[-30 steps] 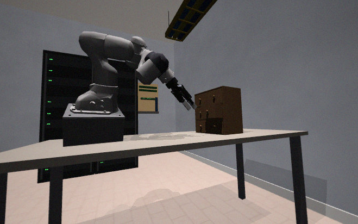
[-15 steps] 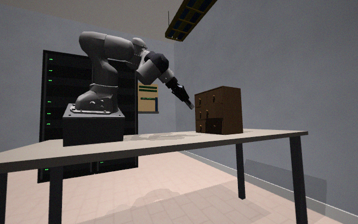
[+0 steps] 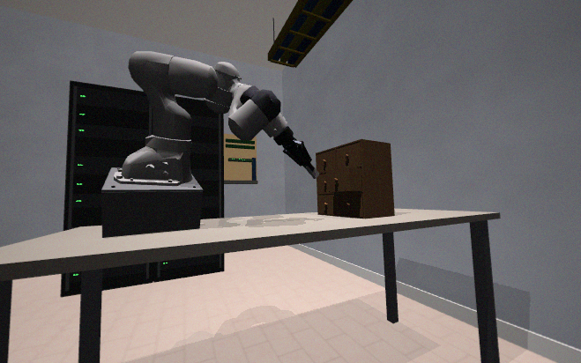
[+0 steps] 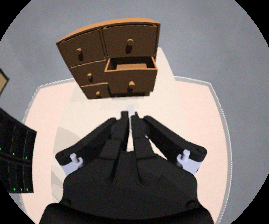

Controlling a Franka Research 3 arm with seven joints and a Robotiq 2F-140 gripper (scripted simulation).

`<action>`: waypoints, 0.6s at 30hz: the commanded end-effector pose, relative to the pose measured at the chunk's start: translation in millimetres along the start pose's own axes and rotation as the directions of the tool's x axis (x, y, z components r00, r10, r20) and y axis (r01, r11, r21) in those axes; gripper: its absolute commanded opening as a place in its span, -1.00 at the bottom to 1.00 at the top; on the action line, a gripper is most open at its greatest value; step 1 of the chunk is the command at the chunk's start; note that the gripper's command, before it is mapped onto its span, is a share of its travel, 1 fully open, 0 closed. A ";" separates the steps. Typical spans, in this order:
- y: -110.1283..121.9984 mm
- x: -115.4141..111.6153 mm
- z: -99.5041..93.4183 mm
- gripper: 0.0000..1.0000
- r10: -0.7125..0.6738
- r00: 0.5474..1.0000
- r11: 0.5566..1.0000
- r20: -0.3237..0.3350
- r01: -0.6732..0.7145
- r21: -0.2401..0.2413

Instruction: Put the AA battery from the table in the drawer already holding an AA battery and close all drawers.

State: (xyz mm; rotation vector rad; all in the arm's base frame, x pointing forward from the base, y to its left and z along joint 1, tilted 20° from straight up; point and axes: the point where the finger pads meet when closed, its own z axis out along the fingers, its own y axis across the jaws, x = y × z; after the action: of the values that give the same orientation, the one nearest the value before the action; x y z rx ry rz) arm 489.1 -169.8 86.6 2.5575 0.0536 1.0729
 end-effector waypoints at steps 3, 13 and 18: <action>3.7 4.3 13.9 -1.00 0.009 1.000 1.000 0.005 -0.009 -0.011; 4.0 16.6 37.3 -1.00 0.009 1.000 1.000 0.005 -0.009 -0.011; 4.1 17.9 39.8 -1.00 0.009 1.000 1.000 0.005 -0.009 -0.011</action>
State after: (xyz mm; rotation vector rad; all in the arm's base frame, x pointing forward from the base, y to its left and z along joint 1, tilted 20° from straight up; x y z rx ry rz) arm 528.5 -179.7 76.7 2.5527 0.0575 1.0730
